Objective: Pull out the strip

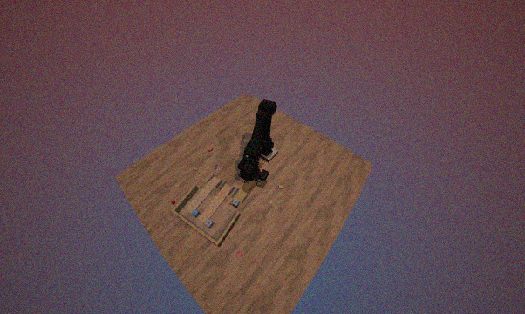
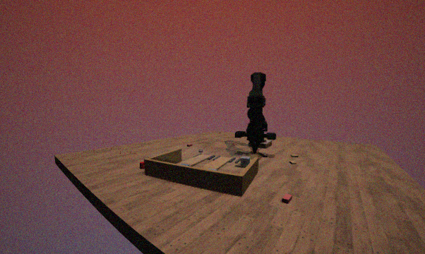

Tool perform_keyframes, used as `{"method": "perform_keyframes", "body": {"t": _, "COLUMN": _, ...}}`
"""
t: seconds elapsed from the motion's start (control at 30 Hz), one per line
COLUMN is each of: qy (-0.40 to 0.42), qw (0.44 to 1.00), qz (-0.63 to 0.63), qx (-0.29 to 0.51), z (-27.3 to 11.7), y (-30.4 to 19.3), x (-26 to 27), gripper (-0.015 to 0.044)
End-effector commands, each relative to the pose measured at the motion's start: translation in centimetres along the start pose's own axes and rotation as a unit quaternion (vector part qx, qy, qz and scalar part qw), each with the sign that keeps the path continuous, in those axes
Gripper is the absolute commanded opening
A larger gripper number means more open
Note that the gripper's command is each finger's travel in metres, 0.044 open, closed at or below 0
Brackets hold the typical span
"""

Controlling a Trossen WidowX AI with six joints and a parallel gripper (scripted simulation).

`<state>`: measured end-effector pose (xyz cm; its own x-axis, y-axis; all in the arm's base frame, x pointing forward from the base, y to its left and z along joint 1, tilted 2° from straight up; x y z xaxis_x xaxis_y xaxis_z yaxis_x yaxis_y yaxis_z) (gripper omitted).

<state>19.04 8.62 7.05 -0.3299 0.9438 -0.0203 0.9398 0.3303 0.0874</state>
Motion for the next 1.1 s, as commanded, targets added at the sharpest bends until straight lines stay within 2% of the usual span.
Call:
{"method": "perform_keyframes", "body": {"t": 0.0, "qy": -0.001, "qw": 1.000, "qz": 0.001, "qx": 0.017, "z": 0.6, "y": -0.8, "x": 0.0, "gripper": 0.0000}}
{"method": "perform_keyframes", "body": {"t": 0.57, "qy": -0.001, "qw": 1.000, "qz": 0.001, "qx": 0.017, "z": 0.6, "y": -0.8, "x": 0.0, "gripper": 0.0000}}
{"method": "perform_keyframes", "body": {"t": 0.73, "qy": -0.001, "qw": 1.000, "qz": 0.001, "qx": 0.016, "z": -4.0, "y": 0.4, "x": 0.0, "gripper": 0.0000}}
{"method": "perform_keyframes", "body": {"t": 0.9, "qy": -0.001, "qw": 1.000, "qz": 0.001, "qx": 0.017, "z": -4.3, "y": 0.4, "x": 0.0, "gripper": 0.0000}}
{"method": "perform_keyframes", "body": {"t": 1.07, "qy": 0.000, "qw": 0.999, "qz": -0.030, "qx": 0.016, "z": -4.2, "y": 2.8, "x": 0.1, "gripper": 0.0131}}
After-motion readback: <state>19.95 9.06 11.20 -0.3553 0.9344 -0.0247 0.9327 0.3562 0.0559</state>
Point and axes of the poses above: the point midway between the two fingers, 35 mm back from their tips, its own z axis out along the fingers, its own x axis across the jaws, y = z × x, the point moved 5 cm from there along -z, back along the fingers
